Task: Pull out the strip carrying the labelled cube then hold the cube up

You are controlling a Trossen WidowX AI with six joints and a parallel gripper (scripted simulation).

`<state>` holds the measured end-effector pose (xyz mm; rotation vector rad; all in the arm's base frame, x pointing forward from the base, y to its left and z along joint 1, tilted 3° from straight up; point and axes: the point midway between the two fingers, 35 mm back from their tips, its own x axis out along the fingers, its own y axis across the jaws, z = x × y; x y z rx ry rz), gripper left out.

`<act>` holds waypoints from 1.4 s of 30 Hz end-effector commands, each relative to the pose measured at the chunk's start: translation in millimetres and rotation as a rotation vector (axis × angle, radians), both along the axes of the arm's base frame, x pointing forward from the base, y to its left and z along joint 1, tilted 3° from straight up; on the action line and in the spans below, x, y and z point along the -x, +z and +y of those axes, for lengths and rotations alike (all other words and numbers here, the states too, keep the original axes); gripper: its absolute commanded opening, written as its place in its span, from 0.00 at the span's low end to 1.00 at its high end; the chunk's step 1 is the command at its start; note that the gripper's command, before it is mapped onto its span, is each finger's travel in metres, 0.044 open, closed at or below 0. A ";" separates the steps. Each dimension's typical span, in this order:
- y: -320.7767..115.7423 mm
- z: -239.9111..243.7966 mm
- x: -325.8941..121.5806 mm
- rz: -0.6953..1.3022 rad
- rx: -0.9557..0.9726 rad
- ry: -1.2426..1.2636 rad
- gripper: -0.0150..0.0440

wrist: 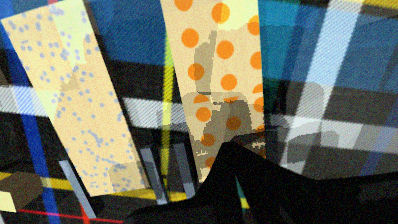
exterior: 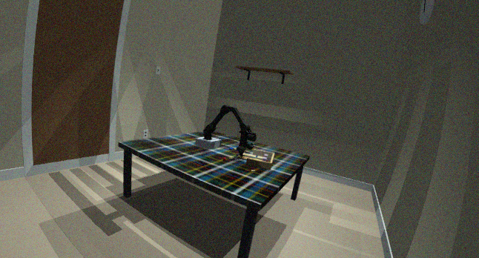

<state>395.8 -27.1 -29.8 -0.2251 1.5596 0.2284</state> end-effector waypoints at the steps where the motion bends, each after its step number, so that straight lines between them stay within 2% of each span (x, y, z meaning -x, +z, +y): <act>1: -3.6 -1.4 3.2 0.004 0.005 0.000 0.25; 42: -6.5 -18.8 63.5 0.010 0.006 0.000 0.25</act>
